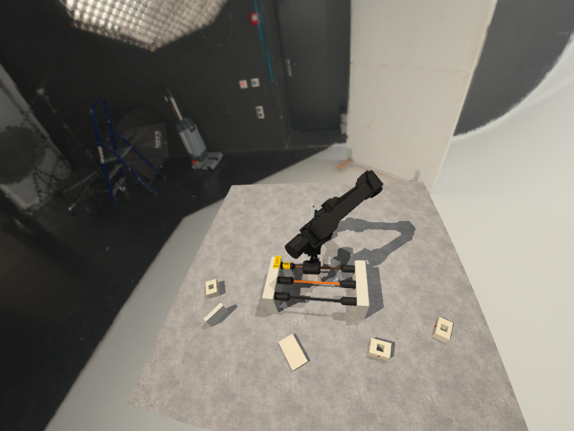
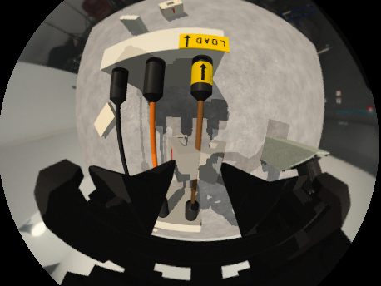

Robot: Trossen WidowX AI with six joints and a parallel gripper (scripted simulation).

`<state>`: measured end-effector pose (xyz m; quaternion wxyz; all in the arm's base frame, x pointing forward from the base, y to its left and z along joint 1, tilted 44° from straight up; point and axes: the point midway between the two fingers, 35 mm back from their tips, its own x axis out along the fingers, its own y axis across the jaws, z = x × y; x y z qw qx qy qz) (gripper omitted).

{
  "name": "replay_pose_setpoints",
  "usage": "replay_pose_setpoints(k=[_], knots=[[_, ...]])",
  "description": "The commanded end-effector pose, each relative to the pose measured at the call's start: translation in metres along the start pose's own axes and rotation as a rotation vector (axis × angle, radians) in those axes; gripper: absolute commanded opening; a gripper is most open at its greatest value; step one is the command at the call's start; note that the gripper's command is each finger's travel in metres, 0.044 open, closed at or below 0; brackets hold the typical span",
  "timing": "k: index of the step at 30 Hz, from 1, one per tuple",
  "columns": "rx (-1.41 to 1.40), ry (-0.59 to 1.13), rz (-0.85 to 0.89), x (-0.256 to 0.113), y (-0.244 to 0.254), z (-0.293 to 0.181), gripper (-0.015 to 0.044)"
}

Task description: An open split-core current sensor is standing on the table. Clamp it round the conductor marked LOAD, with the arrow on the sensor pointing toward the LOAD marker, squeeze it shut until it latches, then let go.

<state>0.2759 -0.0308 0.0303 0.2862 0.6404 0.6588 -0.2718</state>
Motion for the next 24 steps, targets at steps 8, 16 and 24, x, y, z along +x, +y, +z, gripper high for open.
replay_pose_setpoints(k=[8, 16, 24], knots=[[-0.001, 0.000, 0.000, -0.0003, 0.0000, 0.0000, 0.0000], [-0.001, 0.000, 0.000, -0.0003, 0.0000, 0.0000, 0.0105], [-0.001, 0.000, 0.000, -0.0003, 0.0000, 0.0000, 0.0315]])
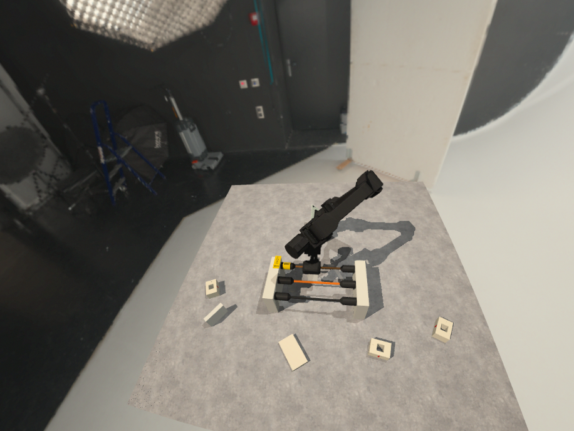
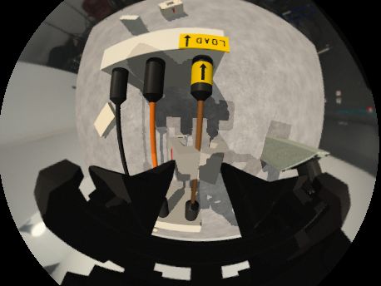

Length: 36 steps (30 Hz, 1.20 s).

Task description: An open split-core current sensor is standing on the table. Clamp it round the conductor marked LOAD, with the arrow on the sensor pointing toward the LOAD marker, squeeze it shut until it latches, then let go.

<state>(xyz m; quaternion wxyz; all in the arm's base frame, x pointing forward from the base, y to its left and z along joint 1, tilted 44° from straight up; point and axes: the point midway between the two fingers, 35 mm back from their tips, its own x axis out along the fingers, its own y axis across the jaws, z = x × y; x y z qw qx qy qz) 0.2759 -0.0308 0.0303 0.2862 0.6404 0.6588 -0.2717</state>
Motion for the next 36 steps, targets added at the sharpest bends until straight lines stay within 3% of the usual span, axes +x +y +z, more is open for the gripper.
replay_pose_setpoints(k=[1, 5, 13, 18, 36], knots=[[-0.001, 0.000, 0.000, 0.000, 0.000, 0.000, 0.0341], [-0.001, 0.000, 0.000, 0.000, 0.000, 0.000, 0.0440], [0.000, 0.000, 0.000, 0.003, 0.000, 0.000, 0.0440], [0.003, 0.006, 0.005, 0.049, 0.000, -0.001, 0.0440], [0.003, 0.006, 0.011, 0.069, 0.001, -0.001, 0.0440]])
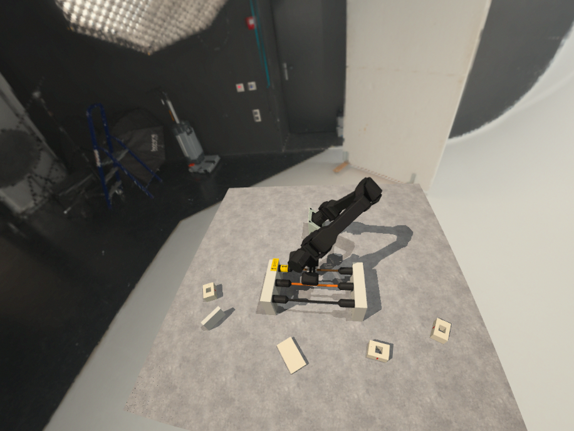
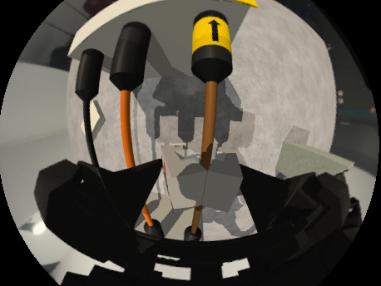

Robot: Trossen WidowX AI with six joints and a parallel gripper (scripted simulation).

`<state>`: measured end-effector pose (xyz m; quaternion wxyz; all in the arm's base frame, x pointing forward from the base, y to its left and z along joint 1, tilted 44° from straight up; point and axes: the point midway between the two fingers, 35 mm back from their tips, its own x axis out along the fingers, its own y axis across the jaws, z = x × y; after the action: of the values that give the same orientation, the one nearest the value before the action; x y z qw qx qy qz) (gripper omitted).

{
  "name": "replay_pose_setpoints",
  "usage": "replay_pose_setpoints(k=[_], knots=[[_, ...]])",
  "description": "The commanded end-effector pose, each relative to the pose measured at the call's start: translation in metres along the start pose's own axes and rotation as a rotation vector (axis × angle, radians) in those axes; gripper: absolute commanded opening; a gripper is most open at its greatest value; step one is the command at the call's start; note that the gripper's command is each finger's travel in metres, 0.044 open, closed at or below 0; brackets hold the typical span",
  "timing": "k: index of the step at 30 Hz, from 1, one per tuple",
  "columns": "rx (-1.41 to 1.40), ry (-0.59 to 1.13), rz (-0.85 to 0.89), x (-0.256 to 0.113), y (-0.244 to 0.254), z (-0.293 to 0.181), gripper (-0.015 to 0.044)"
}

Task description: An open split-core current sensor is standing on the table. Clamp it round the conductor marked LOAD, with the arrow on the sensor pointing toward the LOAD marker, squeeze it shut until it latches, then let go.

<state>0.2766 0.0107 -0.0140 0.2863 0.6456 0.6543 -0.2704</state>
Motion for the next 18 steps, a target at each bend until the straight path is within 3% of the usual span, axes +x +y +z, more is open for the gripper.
replay_pose_setpoints(k=[1, 18], knots=[[-0.001, 0.004, -0.001, 0.0099, -0.0008, -0.0011, 0.0440], [-0.001, 0.005, 0.007, 0.0173, 0.0054, -0.0014, 0.0440]])
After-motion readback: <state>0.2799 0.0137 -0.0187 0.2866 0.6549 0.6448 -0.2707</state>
